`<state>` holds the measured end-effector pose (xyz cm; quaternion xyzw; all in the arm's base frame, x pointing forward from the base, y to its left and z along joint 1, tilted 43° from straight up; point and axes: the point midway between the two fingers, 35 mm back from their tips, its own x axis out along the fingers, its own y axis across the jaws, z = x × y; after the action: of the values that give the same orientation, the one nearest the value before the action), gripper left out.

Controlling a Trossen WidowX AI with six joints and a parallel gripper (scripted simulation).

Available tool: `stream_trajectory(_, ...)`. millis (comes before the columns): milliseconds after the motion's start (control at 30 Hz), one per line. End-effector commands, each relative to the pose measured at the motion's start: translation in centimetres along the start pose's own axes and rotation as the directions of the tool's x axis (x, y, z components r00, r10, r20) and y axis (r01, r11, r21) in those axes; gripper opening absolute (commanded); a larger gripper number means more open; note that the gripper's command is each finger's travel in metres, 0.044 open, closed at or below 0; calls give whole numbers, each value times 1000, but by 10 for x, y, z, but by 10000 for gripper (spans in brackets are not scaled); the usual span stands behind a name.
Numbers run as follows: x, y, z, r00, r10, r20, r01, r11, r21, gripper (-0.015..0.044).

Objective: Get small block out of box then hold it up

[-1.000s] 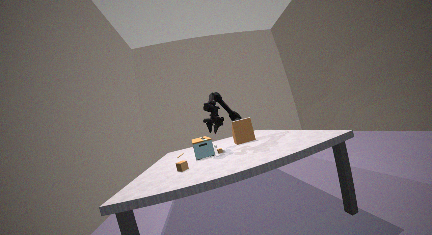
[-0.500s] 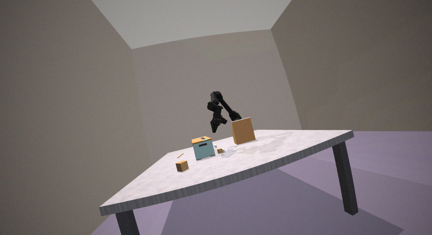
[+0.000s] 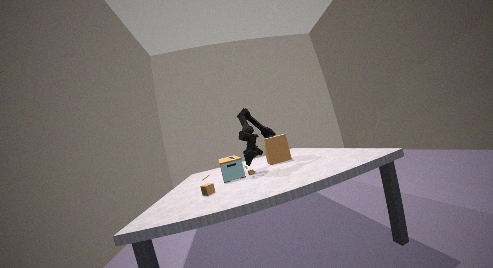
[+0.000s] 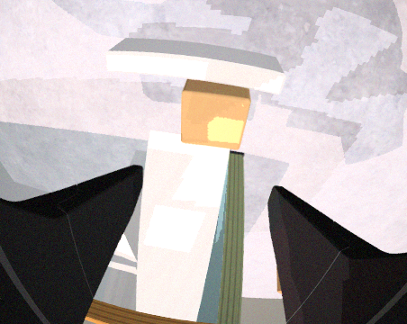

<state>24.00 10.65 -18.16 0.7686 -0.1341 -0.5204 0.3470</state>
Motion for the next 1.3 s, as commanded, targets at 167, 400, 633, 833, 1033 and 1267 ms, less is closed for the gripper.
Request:
stream_trajectory(167, 5, -1, -3, 1000, -5, -17, 5, 1000, 3, 285)
stream_trajectory(400, 16, -1, 1, 1000, -5, -16, 5, 1000, 3, 285)
stream_trajectory(633, 27, -1, 5, 1000, -4, -16, 4, 1000, 3, 285)
stream_trajectory(833, 36, 0, 9, 1000, -4, -16, 4, 1000, 3, 285)
stream_trajectory(1033, 44, 1, 13, 1000, -2, -16, 2, 1000, 3, 285)
stream_trajectory(1267, 53, 2, 19, 1000, 0, -17, 0, 1000, 2, 285)
